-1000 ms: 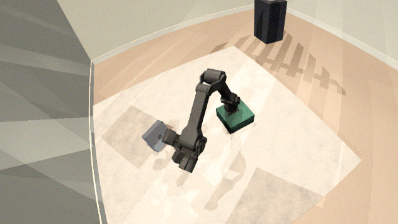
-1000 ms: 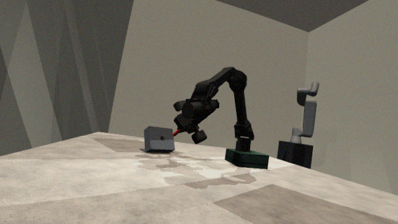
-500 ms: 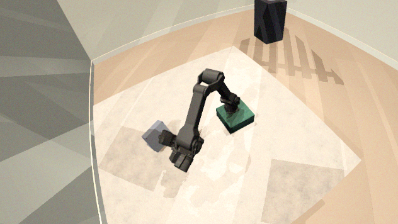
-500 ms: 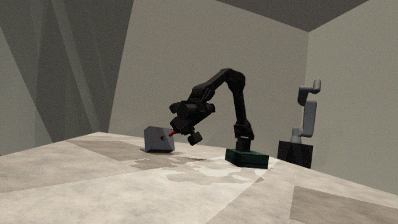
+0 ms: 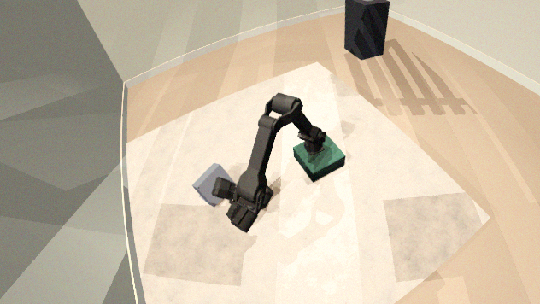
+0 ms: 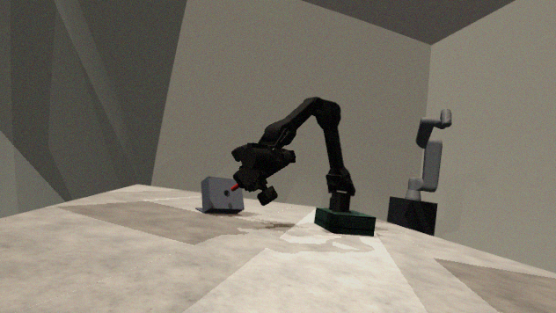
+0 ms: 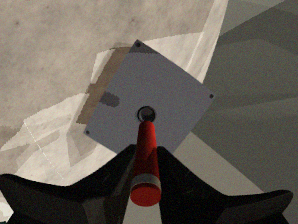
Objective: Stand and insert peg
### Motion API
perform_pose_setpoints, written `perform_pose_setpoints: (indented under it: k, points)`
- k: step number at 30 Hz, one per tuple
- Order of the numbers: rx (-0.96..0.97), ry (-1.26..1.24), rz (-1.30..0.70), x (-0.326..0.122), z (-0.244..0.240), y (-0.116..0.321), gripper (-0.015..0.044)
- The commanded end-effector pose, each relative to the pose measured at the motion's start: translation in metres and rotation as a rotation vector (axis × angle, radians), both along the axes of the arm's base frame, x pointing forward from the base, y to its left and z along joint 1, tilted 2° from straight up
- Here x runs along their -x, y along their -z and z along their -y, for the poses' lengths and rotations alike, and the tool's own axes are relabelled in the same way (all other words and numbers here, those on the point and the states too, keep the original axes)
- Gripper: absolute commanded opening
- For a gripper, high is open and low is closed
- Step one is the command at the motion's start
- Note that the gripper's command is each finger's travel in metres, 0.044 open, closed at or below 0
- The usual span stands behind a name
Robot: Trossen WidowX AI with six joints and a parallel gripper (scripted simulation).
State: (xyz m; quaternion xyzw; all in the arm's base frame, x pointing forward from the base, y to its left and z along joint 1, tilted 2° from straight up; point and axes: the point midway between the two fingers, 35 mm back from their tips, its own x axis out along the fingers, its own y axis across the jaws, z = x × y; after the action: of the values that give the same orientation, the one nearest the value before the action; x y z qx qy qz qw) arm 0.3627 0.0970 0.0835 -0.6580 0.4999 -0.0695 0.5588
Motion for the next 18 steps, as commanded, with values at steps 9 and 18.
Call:
perform_pose_setpoints:
  k: [9, 18]
  points:
    - [0.020, 0.010, 0.013, -0.004, 0.007, 0.006, 0.0000]
    - [0.018, 0.012, 0.017, -0.010, 0.015, 0.010, 0.0000]
